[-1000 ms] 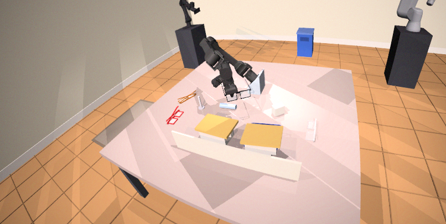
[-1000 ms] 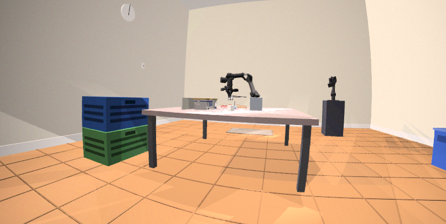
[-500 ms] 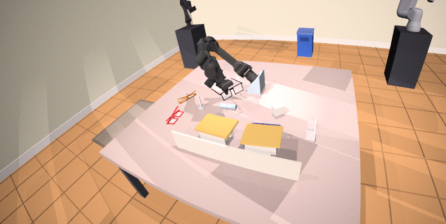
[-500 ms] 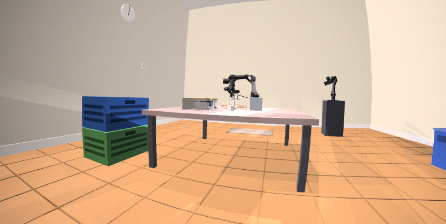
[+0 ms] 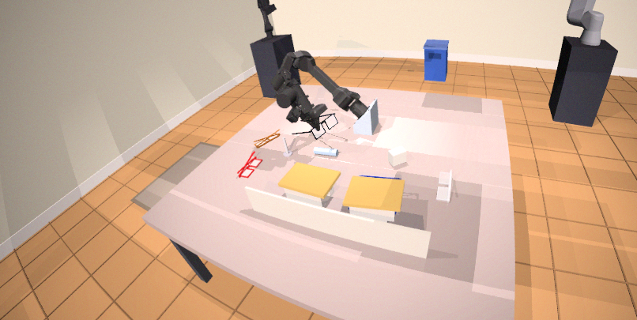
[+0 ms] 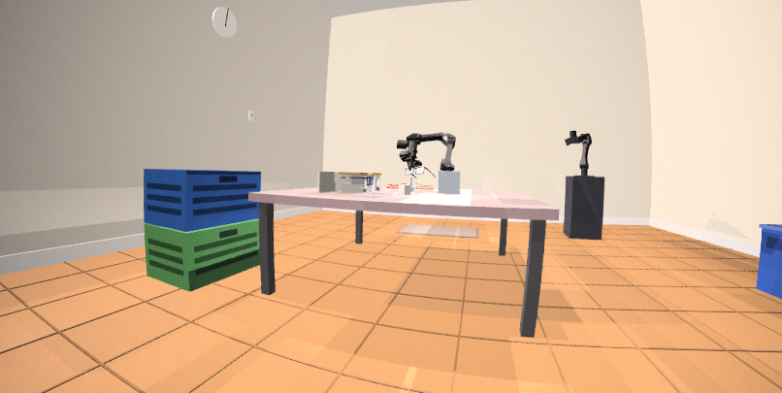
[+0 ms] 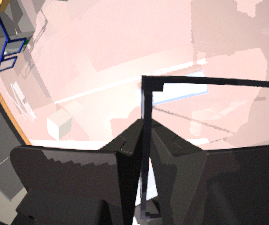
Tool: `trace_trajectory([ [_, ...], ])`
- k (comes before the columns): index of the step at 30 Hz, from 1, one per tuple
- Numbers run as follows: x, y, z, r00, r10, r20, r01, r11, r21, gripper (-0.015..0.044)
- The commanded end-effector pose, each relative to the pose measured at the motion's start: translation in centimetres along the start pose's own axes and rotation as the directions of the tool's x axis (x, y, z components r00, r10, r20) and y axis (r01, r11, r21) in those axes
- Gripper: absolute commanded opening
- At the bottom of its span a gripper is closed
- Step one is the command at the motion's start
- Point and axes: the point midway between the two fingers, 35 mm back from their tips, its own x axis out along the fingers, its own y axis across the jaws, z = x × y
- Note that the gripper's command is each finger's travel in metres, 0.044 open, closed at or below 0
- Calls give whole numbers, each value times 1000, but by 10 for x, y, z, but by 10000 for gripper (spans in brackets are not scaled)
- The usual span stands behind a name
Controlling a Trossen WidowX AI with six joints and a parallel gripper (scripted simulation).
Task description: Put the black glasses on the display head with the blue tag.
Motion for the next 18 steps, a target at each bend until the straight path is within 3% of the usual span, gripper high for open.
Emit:
trace_trajectory([
  [1,-2,-8,-4,999,36,-1,-36,996,-79,0],
  [18,-21,-43,-20,979,192,73,-140,883,-448,0],
])
